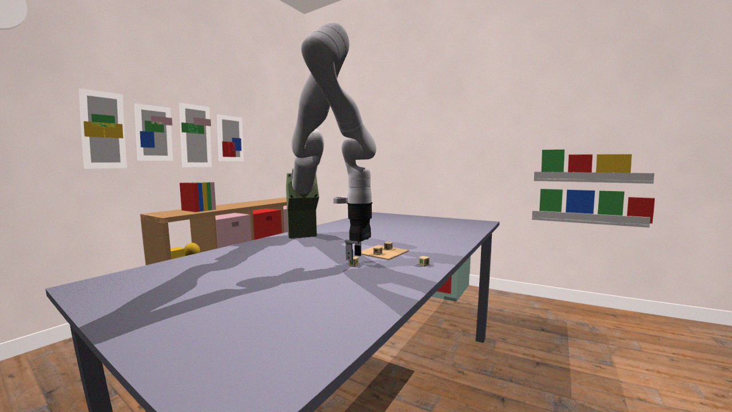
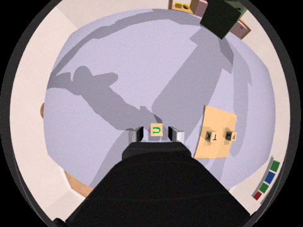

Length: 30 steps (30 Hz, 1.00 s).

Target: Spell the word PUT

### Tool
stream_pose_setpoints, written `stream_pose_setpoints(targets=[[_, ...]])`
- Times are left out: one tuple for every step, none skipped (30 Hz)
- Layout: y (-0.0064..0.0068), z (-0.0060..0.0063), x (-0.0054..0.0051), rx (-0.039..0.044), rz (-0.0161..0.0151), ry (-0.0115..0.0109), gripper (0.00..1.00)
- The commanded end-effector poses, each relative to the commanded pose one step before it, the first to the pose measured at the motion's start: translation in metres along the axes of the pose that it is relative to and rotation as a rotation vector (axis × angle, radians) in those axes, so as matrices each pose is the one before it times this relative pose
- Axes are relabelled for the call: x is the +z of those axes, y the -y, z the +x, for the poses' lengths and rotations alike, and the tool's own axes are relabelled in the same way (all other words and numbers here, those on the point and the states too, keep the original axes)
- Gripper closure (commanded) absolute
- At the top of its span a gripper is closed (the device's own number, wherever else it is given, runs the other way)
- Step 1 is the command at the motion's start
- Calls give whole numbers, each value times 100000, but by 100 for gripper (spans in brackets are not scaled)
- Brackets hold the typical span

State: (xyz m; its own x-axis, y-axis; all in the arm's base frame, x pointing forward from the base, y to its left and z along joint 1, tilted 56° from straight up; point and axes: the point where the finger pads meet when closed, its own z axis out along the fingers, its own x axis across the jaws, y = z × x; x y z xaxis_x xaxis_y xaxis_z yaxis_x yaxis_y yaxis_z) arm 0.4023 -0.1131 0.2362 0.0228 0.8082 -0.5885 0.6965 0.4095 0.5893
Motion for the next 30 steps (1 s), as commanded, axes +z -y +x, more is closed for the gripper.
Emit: stream_pose_setpoints(targets=[[302,171,565,-55,864,-404,0],[0,-1,200,-1,1,1,0],[0,0,202,0,0,0,0],[0,0,201,0,0,0,0],[0,0,197,0,1,1,0],[0,1,187,1,-1,-2,0],[-1,-1,178,-1,1,2,0],[0,0,161,0,0,-1,0],[0,1,143,1,-1,-1,0],[0,-1,124,-1,1,1,0],[0,0,0,0,0,0,0],[0,0,0,0,0,0,0],[0,0,102,0,0,0,0],[0,0,80,0,0,0,0],[0,0,58,0,0,-1,0],[0,0,38,0,0,-1,0],[0,0,21,0,0,0,0],[0,0,8,0,0,0,0],[0,0,1,0,0,0,0],[0,0,0,0,0,0,0],[0,0,0,0,0,0,0],[0,0,0,0,0,0,0],[0,0,0,0,0,0,0],[0,0,0,0,0,0,0],[0,0,0,0,0,0,0],[0,0,0,0,0,0,0],[0,0,0,0,0,0,0],[0,0,0,0,0,0,0],[0,0,0,0,0,0,0],[0,0,0,0,0,0,0]])
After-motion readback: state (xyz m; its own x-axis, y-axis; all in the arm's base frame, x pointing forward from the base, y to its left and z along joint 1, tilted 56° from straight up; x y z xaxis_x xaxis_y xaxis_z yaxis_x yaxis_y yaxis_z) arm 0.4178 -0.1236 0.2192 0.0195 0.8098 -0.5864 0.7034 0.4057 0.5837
